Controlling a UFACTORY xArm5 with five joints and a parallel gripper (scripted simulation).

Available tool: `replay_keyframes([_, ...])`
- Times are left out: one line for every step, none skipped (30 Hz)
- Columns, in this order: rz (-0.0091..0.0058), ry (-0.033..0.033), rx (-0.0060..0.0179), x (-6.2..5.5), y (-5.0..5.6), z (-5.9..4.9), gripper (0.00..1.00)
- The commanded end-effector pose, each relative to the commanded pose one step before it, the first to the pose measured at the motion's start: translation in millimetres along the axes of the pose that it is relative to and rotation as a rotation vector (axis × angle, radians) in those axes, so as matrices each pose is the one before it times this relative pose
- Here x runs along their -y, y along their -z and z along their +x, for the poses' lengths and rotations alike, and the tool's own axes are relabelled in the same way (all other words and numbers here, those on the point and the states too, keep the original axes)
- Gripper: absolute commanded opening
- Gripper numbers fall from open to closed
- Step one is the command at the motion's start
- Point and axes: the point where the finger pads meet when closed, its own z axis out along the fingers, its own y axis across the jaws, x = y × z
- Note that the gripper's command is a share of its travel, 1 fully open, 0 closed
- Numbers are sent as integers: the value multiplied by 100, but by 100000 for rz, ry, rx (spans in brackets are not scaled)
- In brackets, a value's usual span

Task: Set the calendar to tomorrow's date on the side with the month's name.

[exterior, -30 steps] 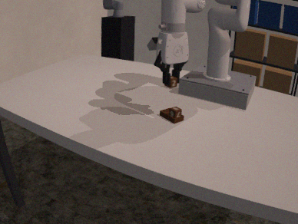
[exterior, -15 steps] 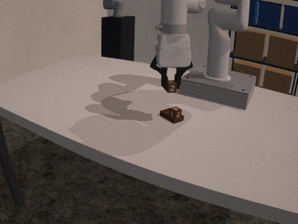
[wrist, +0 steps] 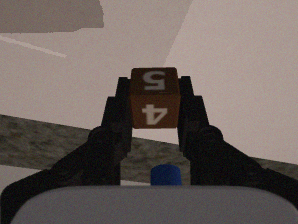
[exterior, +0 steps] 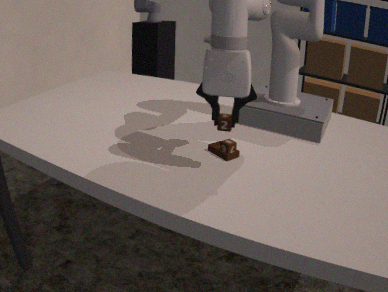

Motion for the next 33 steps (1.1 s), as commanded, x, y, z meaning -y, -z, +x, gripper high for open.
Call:
replay_keyframes([-56, -17370, -245, -607, -220, -2130, 27])
replay_keyframes([0, -554, -1, -35, -12, -59, 27])
replay_keyframes([3, -3767, -4, -246, -83, -395, 27])
replay_keyframes([3, -3076, -3, -217, -71, -313, 27])
replay_keyframes([2, -2387, -3, -178, -57, -236, 27])
replay_keyframes([2, -1727, -2, -134, -42, -167, 27])
replay_keyframes([1, -1128, -1, -90, -28, -107, 27])
replay_keyframes([1, -621, -1, -50, -15, -58, 27])
replay_keyframes([0, -245, 0, -20, -6, -23, 27])
replay_keyframes([0, -37, 0, -3, -1, -3, 27])
replay_keyframes([0, 0, 0, 0, 0, 0, 27])
replay_keyframes([0, 0, 0, 0, 0, 0, 27])
replay_keyframes([0, 0, 0, 0, 0, 0, 27])
replay_keyframes([0, 0, 0, 0, 0, 0, 27])
replay_keyframes([0, 0, 0, 0, 0, 0, 27])
replay_keyframes([0, 0, 0, 0, 0, 0, 27])
replay_keyframes([0, 0, 0, 0, 0, 0, 27])
replay_keyframes([0, 0, 0, 0, 0, 0, 27])
replay_keyframes([0, 0, 0, 0, 0, 0, 27])
replay_keyframes([0, 0, 0, 0, 0, 0, 27])
replay_keyframes([0, 0, 0, 0, 0, 0, 27])
replay_keyframes([0, 0, 0, 0, -2, 0, 27])
replay_keyframes([0, -1, -2, 0, -14, 0, 27])
replay_keyframes([0, -2, -6, 0, -36, 0, 27])
replay_keyframes([0, -3, -10, -1, -66, 0, 27])
replay_keyframes([0, -5, -16, -1, -102, 0, 27])
replay_keyframes([0, -7, -23, -1, -143, 0, 27])
replay_keyframes([0, 0, 0, 0, 0, 0, 27])
replay_keyframes([0, 0, 0, 0, 0, 0, 27])
replay_keyframes([0, -9, -30, -2, -187, 1, 27])
replay_keyframes([0, -11, -37, -2, -232, 2, 27])
replay_keyframes([0, -7, -23, -1, -269, -1, 27])
replay_keyframes([0, 0, 0, 0, -300, -6, 27])
